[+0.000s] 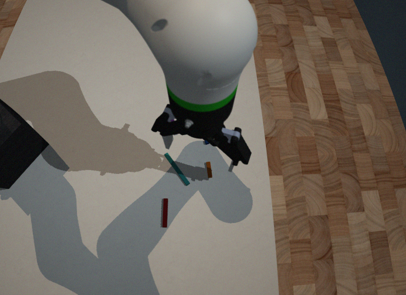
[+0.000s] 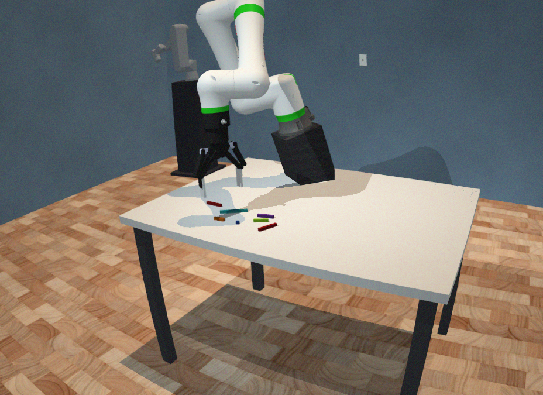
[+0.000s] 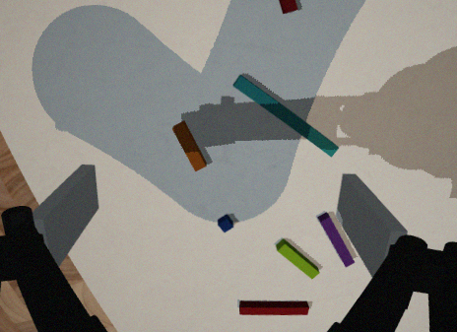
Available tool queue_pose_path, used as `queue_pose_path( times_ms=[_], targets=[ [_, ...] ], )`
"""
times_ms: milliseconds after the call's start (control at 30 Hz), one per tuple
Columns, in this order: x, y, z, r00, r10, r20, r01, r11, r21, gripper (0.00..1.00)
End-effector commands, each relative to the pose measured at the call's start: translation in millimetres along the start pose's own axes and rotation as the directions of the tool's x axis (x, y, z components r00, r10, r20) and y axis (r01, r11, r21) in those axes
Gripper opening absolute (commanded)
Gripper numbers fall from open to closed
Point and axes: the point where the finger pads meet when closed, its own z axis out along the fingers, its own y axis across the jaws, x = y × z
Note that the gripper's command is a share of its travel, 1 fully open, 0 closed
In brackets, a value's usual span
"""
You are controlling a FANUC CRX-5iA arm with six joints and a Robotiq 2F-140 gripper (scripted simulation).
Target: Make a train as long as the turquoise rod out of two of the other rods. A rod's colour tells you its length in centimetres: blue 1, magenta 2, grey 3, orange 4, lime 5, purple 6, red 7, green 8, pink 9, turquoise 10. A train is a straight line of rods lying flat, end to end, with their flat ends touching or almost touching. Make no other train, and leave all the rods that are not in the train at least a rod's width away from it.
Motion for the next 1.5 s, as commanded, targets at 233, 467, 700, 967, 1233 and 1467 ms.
queue_pose_path(
  times_ms=[233, 467, 700, 967, 1233, 1467],
  targets=[
    [35, -4, 11, 0.904, 0.427, -0.002, -0.427, 0.904, 0.012, 1.0],
    [55, -4, 17, 0.775, 0.632, 0.002, -0.632, 0.775, 0.013, 1.0],
    [77, -4, 23, 0.575, 0.818, 0.006, -0.818, 0.575, 0.012, 1.0],
    [94, -4, 28, 0.387, 0.922, 0.009, -0.922, 0.387, 0.012, 1.0],
    [96, -3, 28, 0.373, 0.928, 0.009, -0.928, 0.373, 0.012, 1.0],
    [96, -3, 28, 0.373, 0.928, 0.009, -0.928, 0.373, 0.012, 1.0]
  ],
)
